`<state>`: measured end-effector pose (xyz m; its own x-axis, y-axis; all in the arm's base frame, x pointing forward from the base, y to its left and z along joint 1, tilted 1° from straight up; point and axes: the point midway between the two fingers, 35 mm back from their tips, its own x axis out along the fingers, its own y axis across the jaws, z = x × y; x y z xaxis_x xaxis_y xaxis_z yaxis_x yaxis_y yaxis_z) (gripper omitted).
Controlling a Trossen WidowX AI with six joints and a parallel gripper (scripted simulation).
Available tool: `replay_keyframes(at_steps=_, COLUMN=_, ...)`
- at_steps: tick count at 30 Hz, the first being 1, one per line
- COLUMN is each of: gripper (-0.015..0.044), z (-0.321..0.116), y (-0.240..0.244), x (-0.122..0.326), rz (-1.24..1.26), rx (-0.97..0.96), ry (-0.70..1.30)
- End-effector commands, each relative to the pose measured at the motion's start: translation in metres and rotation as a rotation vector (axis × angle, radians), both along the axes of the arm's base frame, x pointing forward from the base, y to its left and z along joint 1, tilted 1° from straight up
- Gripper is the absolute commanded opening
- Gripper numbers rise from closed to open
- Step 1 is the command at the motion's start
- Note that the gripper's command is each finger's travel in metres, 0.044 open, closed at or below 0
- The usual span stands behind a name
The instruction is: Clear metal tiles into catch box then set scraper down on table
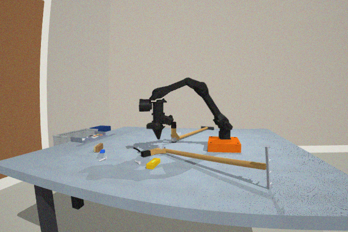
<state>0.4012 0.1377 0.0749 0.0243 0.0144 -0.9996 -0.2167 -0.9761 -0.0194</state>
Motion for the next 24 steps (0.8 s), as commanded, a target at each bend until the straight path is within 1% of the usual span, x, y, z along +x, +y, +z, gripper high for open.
replay_keyframes(at_steps=1, gripper=0.0, z=-0.001, y=0.008, x=0.001, rz=-0.005, rx=0.003, ry=0.004)
replay_keyframes(at_steps=23, gripper=0.0, z=-0.002, y=0.044, x=0.002, rz=-0.005, rx=0.006, ry=0.004)
replay_keyframes(at_steps=24, gripper=0.0, z=0.0, y=0.037, x=0.002, rz=0.0, rx=0.003, ry=0.0)
